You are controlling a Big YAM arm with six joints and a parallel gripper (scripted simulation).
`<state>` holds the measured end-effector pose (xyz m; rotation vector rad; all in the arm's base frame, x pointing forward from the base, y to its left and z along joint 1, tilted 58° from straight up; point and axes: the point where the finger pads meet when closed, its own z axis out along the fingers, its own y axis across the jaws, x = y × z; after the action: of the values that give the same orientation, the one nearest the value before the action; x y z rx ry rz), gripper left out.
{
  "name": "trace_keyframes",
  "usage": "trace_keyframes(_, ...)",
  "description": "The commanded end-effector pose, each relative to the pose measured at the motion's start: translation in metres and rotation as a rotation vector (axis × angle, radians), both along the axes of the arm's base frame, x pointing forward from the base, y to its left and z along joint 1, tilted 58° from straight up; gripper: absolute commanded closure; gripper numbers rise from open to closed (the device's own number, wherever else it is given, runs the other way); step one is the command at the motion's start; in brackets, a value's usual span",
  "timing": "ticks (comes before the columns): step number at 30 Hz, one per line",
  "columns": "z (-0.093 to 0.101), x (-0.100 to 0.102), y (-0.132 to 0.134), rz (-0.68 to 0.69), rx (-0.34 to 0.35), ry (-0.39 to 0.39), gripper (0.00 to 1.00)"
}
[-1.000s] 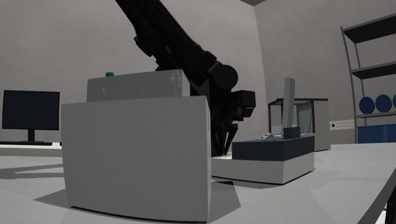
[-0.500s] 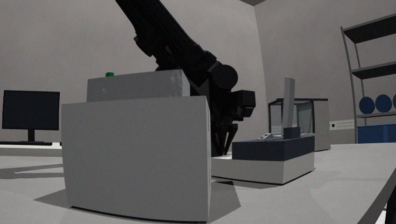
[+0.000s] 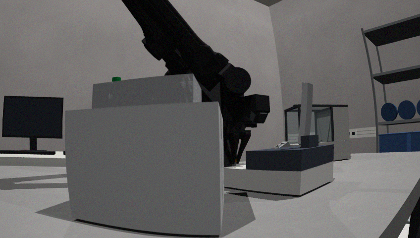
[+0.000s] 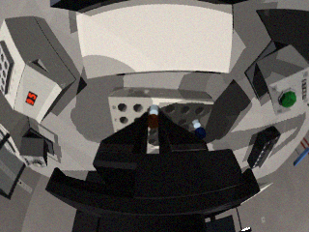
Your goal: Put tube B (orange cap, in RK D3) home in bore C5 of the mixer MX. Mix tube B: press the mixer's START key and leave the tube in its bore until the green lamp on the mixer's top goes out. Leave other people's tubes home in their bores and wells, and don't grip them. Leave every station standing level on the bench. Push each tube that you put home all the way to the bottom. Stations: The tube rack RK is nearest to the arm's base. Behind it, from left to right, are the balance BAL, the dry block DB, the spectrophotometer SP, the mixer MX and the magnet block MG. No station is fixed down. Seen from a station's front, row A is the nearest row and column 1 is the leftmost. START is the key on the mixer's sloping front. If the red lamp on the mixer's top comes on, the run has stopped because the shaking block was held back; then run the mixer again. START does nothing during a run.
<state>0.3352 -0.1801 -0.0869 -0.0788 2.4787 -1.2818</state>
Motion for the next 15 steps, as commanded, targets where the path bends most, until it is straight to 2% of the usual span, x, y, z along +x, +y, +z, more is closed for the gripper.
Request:
trace_keyframes(1,0.0034,-0.0125,0.0115,0.012,0.005,0.011,0.91)
trace_keyframes(15,0.0073,-0.0141,0.0155,0.012,0.004,0.010,0.91)
